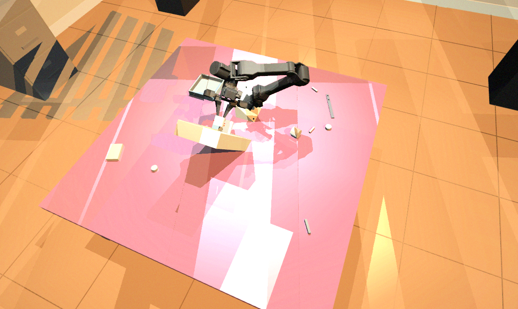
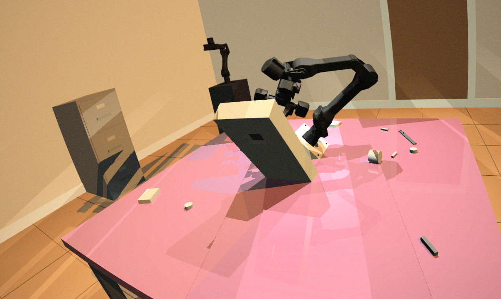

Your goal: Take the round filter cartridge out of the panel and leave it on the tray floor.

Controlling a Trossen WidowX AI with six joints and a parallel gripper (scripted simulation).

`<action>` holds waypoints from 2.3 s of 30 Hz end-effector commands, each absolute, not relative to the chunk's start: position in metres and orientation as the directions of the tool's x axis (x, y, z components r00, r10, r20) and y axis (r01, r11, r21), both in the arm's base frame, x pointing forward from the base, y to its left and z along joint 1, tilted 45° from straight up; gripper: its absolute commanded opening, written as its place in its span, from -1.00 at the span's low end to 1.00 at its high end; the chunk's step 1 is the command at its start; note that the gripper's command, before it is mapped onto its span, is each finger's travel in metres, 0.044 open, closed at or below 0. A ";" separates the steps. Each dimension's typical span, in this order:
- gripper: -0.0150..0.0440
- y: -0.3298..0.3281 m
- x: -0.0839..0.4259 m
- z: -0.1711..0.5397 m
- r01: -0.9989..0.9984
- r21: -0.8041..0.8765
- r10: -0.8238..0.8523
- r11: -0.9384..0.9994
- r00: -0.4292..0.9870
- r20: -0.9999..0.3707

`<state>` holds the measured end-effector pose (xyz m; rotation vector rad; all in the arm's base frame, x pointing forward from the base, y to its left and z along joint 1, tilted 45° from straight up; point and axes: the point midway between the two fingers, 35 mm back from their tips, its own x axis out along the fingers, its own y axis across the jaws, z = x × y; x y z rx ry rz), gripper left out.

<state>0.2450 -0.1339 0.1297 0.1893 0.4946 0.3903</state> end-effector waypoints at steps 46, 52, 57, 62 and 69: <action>0.82 -0.220 0.271 0.216 -0.302 0.298 0.412 0.906 0.796 -0.444; 0.54 -0.151 0.243 0.148 -0.038 0.672 0.583 0.740 0.535 -0.612; 0.54 -0.143 0.238 0.142 0.004 0.697 0.603 0.717 0.497 -0.624; 0.54 -0.142 0.239 0.140 0.004 0.696 0.603 0.718 0.497 -0.624; 0.54 -0.135 0.245 0.133 0.005 0.695 0.602 0.719 0.497 -0.625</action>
